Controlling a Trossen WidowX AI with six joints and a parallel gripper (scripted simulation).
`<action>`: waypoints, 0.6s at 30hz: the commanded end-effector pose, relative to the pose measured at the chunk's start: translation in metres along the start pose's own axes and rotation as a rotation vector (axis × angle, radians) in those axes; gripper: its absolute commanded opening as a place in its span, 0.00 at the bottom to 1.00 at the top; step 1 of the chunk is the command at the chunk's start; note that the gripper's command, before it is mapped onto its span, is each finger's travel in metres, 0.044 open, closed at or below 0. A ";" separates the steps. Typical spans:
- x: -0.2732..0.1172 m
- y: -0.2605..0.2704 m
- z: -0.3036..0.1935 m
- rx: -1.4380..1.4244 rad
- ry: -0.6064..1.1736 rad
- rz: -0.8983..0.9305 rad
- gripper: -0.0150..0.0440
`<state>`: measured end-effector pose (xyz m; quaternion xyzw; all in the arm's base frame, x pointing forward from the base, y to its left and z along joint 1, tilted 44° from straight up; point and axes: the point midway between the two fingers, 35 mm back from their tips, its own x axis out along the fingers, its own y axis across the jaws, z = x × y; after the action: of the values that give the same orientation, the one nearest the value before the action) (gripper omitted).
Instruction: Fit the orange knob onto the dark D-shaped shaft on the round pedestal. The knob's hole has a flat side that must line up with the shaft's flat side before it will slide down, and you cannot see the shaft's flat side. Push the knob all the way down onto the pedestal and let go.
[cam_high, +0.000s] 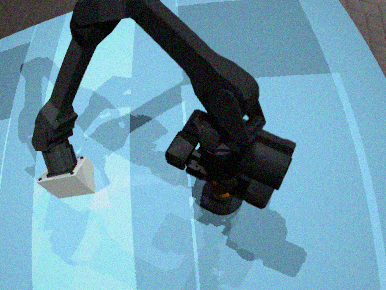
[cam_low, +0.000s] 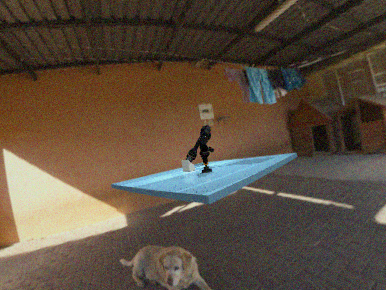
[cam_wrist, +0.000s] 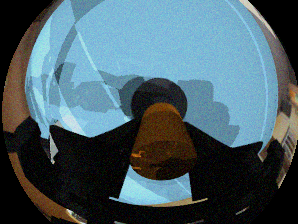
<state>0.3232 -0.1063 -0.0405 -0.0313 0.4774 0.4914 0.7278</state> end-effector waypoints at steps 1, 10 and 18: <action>0.000 -0.001 0.001 -0.004 -0.004 -0.003 0.25; 0.001 0.001 0.000 -0.004 -0.004 -0.002 0.25; -0.002 0.004 0.000 -0.004 -0.004 -0.002 0.25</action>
<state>0.3226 -0.1060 -0.0401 -0.0345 0.4760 0.4901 0.7294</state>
